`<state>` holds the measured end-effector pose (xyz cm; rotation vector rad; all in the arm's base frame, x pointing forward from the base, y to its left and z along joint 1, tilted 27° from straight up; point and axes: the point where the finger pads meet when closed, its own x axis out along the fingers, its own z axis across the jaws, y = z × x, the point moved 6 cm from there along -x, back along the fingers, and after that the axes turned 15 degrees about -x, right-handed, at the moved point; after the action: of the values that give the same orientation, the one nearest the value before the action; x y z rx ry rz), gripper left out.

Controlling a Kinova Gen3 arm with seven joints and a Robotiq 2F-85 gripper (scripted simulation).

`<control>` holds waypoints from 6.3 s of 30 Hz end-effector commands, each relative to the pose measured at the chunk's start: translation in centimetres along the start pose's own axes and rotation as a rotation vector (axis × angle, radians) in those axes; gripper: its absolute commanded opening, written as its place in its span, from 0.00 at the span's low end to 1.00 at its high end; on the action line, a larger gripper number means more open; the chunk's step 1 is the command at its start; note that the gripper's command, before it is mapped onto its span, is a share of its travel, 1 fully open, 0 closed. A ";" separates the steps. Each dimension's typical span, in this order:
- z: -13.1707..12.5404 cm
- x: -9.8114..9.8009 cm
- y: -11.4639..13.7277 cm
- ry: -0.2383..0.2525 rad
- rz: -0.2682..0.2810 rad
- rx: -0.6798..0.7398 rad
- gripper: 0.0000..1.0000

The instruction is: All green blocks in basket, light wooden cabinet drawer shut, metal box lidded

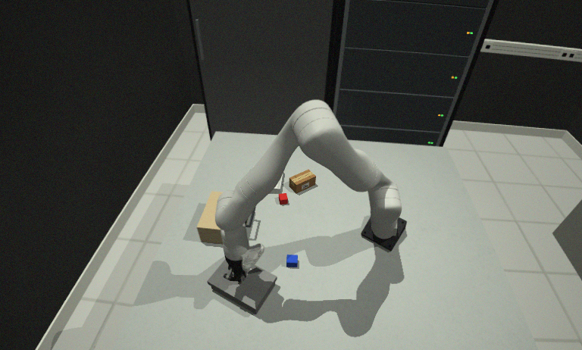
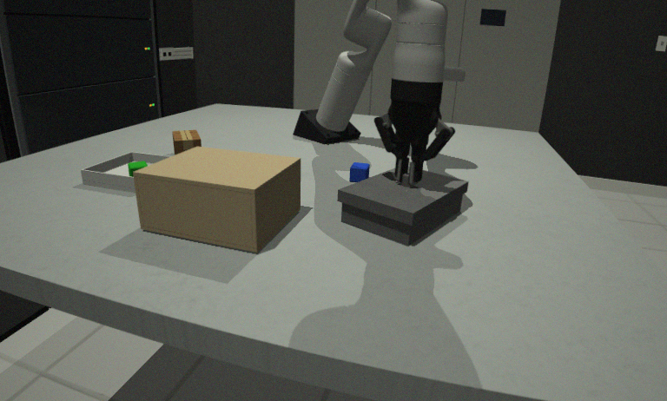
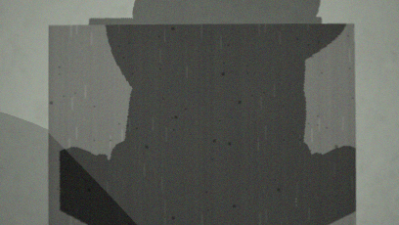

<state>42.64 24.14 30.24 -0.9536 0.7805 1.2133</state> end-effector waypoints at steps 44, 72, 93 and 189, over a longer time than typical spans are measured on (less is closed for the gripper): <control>-0.1 0.1 -0.1 0.002 -0.007 0.000 1.00; 0.0 -4.6 0.0 0.005 -0.003 -0.002 1.00; 0.0 -10.1 0.0 0.006 -0.004 -0.002 1.00; -30.1 -10.4 -4.5 0.059 0.040 -0.566 1.00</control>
<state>45.51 -4.75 29.45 -1.4442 0.5235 1.4717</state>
